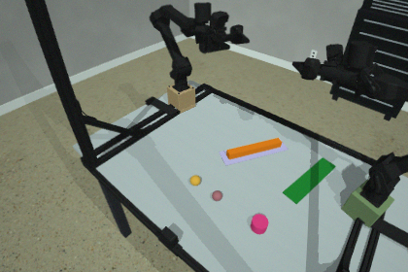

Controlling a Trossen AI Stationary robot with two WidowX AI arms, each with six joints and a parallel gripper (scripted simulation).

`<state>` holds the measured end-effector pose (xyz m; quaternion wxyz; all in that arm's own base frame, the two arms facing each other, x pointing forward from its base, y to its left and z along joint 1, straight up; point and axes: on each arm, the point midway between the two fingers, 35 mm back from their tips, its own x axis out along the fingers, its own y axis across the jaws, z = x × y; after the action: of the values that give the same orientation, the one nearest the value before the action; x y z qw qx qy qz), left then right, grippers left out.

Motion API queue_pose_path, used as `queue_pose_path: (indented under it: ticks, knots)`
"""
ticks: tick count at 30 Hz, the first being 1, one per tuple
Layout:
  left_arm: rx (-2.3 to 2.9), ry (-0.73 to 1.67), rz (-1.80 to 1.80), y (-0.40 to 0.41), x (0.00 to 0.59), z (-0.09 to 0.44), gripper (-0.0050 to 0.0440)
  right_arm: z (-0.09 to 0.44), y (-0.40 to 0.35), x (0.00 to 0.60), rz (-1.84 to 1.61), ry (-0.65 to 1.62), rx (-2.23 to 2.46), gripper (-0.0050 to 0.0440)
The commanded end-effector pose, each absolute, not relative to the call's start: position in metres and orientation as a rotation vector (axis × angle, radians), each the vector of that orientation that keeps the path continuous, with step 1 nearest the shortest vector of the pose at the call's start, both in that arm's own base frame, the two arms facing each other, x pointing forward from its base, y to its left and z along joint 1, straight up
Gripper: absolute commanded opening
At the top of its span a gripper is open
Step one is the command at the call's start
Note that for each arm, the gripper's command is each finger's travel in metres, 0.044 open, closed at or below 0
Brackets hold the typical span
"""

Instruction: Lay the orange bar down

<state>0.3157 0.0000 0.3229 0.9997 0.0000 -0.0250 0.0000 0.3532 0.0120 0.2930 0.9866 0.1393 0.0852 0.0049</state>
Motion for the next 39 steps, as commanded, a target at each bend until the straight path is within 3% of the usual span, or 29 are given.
queue_pose_path:
  ticks: [1,13,15,21,30,39]
  knots:
    - [0.000,-0.050,0.000,0.000,0.316,0.323,0.0440,0.277,0.021,0.372,-0.003,0.283,0.410,0.0440]
    - [0.000,-0.050,0.000,0.000,0.316,0.323,0.0440,0.162,0.068,0.433,-0.368,0.836,1.022,0.0440]
    - [0.000,-0.050,0.000,0.000,0.316,0.323,0.0440,0.162,0.068,0.433,-0.368,0.836,1.022,0.0440]
    - [0.000,-0.050,0.000,0.000,0.316,0.323,0.0440,0.094,0.093,0.440,-0.742,1.027,1.251,0.0440]
    - [0.000,-0.050,0.000,0.000,0.316,0.323,0.0440,0.023,0.115,0.429,-1.235,1.096,1.375,0.0440]
    - [0.000,-0.050,0.000,0.000,0.316,0.323,0.0440,0.005,0.120,0.423,-1.378,1.085,1.387,0.0440]
